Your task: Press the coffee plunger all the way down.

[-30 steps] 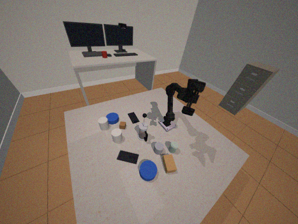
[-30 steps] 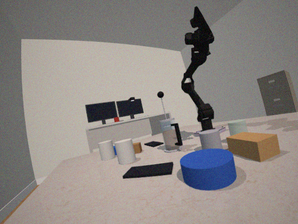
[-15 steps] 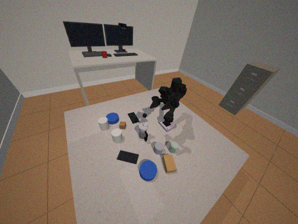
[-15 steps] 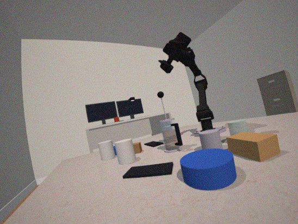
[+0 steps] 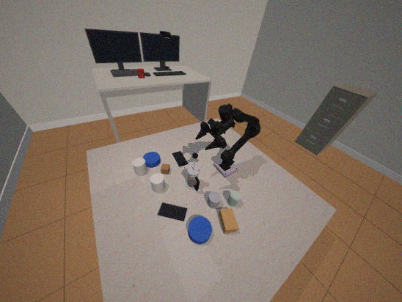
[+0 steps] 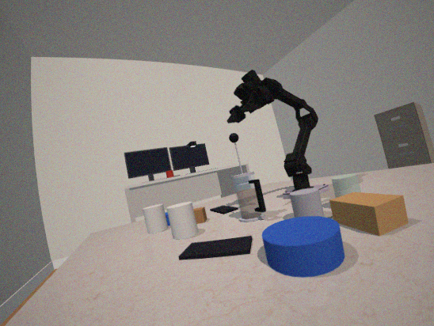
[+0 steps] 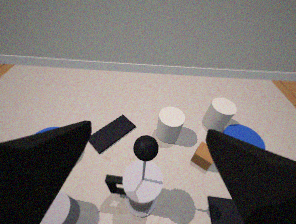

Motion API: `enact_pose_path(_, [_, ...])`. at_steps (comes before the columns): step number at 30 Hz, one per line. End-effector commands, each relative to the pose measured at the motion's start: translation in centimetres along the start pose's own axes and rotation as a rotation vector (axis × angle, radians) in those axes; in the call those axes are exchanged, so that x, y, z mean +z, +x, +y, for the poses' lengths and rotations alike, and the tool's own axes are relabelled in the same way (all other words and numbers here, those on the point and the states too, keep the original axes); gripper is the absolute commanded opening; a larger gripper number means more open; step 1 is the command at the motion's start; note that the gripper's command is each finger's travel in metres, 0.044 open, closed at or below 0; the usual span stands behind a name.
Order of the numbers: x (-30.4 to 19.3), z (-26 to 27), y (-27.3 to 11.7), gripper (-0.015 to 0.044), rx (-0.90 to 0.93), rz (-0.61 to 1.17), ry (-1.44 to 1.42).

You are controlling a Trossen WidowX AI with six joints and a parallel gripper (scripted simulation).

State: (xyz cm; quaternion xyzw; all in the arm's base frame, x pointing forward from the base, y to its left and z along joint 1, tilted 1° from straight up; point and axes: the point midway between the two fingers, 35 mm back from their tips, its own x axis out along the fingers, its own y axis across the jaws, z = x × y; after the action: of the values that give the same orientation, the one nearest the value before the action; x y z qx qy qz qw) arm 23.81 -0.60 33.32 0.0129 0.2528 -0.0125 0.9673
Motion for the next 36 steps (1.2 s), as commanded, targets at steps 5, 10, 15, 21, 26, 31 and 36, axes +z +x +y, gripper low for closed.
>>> enact_pose_path(5, [-4.6, -0.1, 2.1, 0.0440, 0.007, 0.015, -0.017])
enact_pose_path(10, [-4.6, -0.1, 2.3, 0.0440, 0.008, 0.015, -0.017])
enact_pose_path(15, [-4.5, -0.1, 3.1, 0.0440, 0.008, 0.014, -0.017])
enact_pose_path(21, [-4.5, -0.1, 4.1, 0.0440, 0.008, 0.014, -0.017])
enact_pose_path(26, [-4.5, -0.1, 4.8, 0.0440, 0.008, 0.013, -0.017])
enact_pose_path(31, [-4.6, -0.1, 5.6, 0.0440, 0.008, 0.013, -0.017])
enact_pose_path(36, [-4.6, 0.0, 6.0, 0.0414, 0.008, 0.012, -0.017])
